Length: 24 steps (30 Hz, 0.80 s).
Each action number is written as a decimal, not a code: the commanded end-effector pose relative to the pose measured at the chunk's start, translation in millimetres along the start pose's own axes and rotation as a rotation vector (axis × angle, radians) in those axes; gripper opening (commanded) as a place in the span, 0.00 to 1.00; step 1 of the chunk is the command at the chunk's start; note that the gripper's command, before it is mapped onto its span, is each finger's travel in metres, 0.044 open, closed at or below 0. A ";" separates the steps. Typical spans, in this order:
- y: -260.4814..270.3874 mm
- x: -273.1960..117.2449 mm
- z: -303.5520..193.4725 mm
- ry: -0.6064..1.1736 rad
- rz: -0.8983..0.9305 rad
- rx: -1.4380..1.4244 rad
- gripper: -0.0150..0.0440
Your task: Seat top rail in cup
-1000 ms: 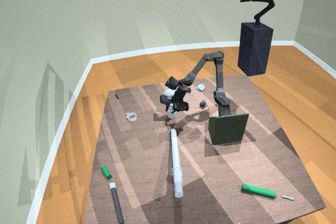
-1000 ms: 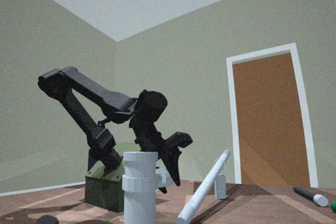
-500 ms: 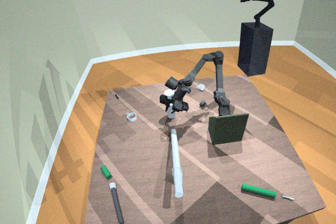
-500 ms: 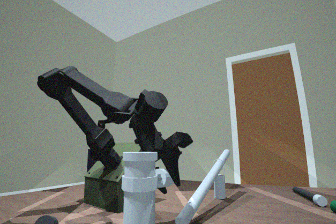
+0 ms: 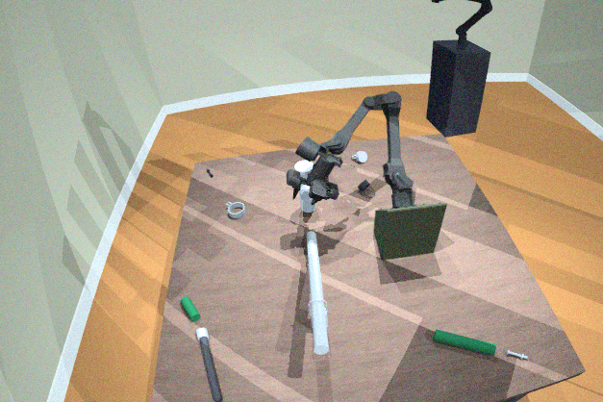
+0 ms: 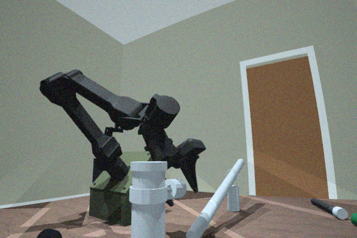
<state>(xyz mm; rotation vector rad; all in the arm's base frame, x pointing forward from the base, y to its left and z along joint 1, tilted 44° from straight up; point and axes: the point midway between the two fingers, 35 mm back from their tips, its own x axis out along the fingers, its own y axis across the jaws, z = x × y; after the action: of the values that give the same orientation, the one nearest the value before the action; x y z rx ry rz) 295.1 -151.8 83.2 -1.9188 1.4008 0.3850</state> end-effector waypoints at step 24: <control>-37.7 -60.5 87.0 -0.059 0.033 0.639 1.00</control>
<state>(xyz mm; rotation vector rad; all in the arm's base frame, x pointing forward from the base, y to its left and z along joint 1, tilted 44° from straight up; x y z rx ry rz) 318.2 -67.4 78.5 -1.5596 1.3384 0.1402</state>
